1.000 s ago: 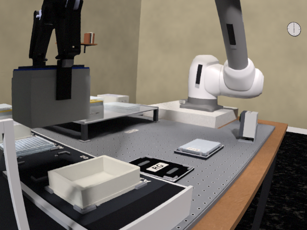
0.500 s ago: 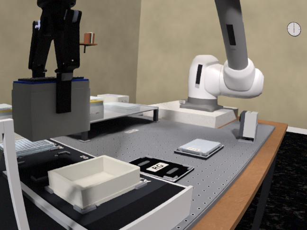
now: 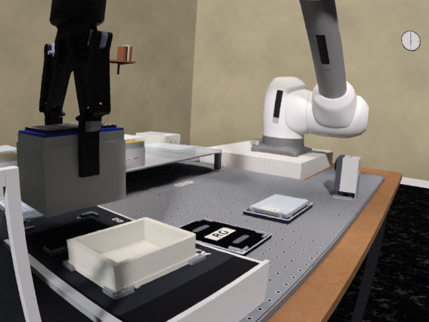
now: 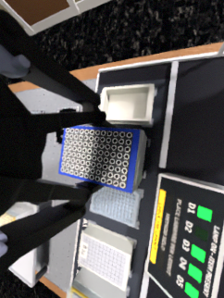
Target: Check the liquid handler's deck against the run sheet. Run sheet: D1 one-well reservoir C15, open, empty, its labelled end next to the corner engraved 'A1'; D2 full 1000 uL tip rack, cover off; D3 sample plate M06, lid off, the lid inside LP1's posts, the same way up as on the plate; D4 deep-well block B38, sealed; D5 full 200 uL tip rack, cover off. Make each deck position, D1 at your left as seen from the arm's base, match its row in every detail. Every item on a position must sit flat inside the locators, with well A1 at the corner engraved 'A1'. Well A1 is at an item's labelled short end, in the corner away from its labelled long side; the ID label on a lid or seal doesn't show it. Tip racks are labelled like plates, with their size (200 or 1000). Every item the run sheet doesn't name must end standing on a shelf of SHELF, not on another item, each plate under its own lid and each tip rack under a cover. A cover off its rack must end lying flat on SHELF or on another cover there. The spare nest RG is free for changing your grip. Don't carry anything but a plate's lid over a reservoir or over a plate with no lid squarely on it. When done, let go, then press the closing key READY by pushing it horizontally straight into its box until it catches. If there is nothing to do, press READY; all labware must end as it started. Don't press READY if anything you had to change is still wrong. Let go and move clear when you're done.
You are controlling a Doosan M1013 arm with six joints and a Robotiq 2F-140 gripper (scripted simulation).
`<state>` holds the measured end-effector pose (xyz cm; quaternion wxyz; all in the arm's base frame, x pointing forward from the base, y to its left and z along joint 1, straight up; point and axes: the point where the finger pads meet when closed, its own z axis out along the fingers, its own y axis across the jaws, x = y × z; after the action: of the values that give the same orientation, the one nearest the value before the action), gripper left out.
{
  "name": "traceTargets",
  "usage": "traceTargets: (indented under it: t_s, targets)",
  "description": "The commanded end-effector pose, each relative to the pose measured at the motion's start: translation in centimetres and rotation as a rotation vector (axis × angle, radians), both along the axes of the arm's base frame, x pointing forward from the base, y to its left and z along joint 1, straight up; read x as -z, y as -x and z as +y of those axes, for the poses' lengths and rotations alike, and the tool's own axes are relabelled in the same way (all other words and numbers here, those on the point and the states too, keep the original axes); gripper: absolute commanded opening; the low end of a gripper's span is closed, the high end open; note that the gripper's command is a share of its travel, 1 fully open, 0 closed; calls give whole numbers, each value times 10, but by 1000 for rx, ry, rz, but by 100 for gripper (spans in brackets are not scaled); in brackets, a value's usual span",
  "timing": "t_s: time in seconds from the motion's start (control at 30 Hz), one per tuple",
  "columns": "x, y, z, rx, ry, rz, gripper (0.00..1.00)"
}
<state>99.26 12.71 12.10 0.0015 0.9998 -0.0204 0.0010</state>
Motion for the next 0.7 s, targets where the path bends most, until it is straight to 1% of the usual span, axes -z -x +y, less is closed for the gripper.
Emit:
traceTargets:
  t_s: [0.0, 0.67]
  targets:
    - [3, 0, 0, 0, -1, -2, 10]
    - [33, 0, 0, 0, -1, -2, 10]
